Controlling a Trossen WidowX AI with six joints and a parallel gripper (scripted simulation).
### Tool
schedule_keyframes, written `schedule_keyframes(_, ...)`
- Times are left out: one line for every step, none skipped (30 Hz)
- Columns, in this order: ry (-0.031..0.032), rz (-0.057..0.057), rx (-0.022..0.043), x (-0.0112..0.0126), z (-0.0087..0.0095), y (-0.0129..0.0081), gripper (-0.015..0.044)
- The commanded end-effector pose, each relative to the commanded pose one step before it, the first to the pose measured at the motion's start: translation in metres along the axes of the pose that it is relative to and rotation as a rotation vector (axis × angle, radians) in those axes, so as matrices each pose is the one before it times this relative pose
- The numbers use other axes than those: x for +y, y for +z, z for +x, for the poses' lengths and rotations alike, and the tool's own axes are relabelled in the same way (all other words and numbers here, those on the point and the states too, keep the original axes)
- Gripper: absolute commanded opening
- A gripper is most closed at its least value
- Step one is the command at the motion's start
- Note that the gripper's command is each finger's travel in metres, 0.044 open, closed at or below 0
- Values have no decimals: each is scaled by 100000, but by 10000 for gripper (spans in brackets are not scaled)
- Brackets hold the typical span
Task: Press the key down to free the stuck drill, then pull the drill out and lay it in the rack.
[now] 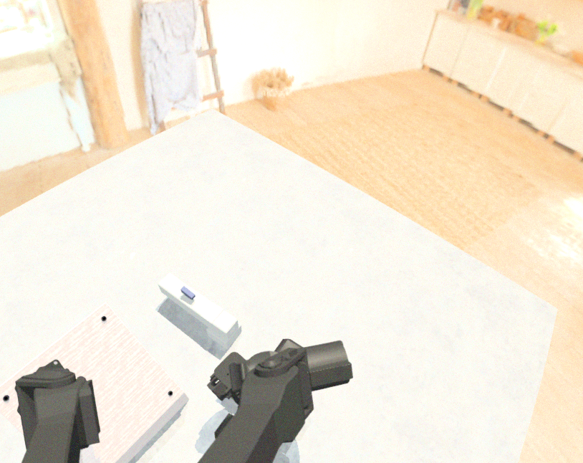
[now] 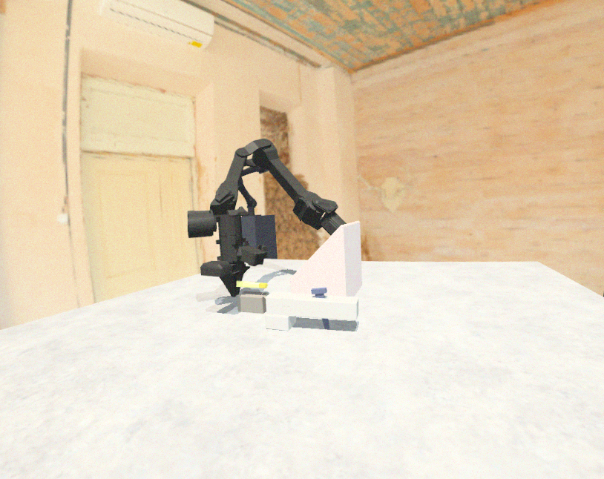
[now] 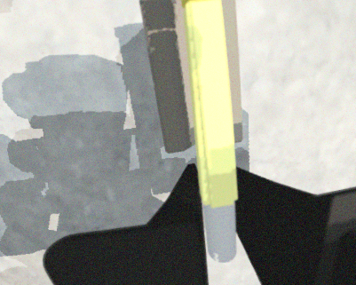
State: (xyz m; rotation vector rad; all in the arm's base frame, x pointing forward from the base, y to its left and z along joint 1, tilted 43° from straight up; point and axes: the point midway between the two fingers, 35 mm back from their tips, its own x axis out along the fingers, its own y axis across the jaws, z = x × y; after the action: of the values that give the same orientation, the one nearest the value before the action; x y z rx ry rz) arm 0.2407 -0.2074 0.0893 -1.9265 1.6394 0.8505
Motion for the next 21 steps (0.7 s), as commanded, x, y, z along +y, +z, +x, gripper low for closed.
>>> schedule_keyframes(45, -853, -677, -38, 377, 200, 0)
schedule_keyframes(1, -1, 3, 5, 69, -16, 0)
schedule_keyframes(2, -1, 4, 7, 94, -19, 0)
schedule_keyframes(2, -2, 5, 7, 107, -22, 0)
schedule_keyframes(2, -2, 6, 5, 108, -24, 0)
schedule_keyframes(3, -2, 8, 5, 134, -32, 0)
schedule_keyframes(3, -2, 8, 5, 134, -32, 0)
schedule_keyframes(2, -2, 7, 4, 119, -28, 0)
schedule_keyframes(2, -2, 6, 4, 111, -23, 0)
schedule_keyframes(2, -2, 6, 5, 110, -18, 0)
schedule_keyframes(2, -2, 5, 5, 112, -15, 0)
schedule_keyframes(3, -2, 5, 4, 114, -11, 0)
schedule_keyframes(3, -2, 5, 3, 114, -8, 0)
schedule_keyframes(2, -2, 4, 2, 112, -5, 0)
schedule_keyframes(2, -2, 4, 1, 110, -3, 0)
schedule_keyframes(2, -2, 4, 0, 108, 0, 0)
schedule_keyframes(2, -2, 3, -1, 106, 3, 0)
schedule_keyframes(2, -2, 3, -2, 104, 6, 0)
schedule_keyframes(2, -2, 3, -3, 103, 10, 0)
schedule_keyframes(2, -2, 2, -4, 102, 14, 0)
schedule_keyframes(2, -2, 2, -5, 100, 18, 0)
